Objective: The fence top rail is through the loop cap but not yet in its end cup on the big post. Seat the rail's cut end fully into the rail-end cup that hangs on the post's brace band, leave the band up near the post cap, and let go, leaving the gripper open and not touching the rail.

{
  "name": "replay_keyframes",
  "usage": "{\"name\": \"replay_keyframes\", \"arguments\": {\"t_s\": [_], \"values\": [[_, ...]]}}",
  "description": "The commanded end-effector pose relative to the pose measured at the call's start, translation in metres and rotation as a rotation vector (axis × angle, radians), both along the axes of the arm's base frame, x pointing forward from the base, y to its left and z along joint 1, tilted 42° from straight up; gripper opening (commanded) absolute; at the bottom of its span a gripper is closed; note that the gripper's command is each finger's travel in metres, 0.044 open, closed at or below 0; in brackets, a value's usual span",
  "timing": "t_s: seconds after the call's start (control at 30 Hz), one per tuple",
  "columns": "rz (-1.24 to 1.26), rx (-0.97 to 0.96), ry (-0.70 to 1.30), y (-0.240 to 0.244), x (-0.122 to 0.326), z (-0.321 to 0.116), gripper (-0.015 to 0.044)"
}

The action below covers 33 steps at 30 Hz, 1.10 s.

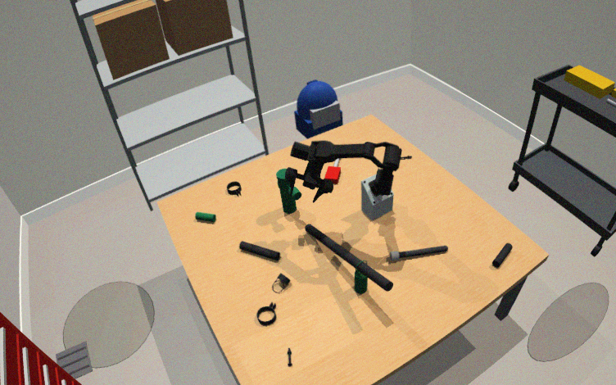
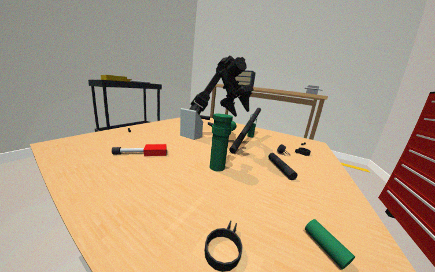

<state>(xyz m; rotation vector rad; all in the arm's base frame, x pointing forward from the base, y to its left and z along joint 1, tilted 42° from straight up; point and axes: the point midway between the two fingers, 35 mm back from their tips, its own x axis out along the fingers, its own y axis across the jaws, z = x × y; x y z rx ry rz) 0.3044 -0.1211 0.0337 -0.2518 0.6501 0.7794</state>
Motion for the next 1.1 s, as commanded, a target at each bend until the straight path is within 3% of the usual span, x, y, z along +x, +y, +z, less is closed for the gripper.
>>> {"name": "replay_keyframes", "arguments": {"t_s": [0.0,0.23,0.83,1.07], "values": [[-0.416,0.367,0.378,0.013,-0.011,0.068,0.044],[-0.592,0.522,0.545,0.023,-0.02,0.095,0.044],[-0.601,0.531,0.56,0.024,-0.019,0.095,0.044],[-0.827,0.681,0.936,0.05,-0.006,0.081,0.044]]}}
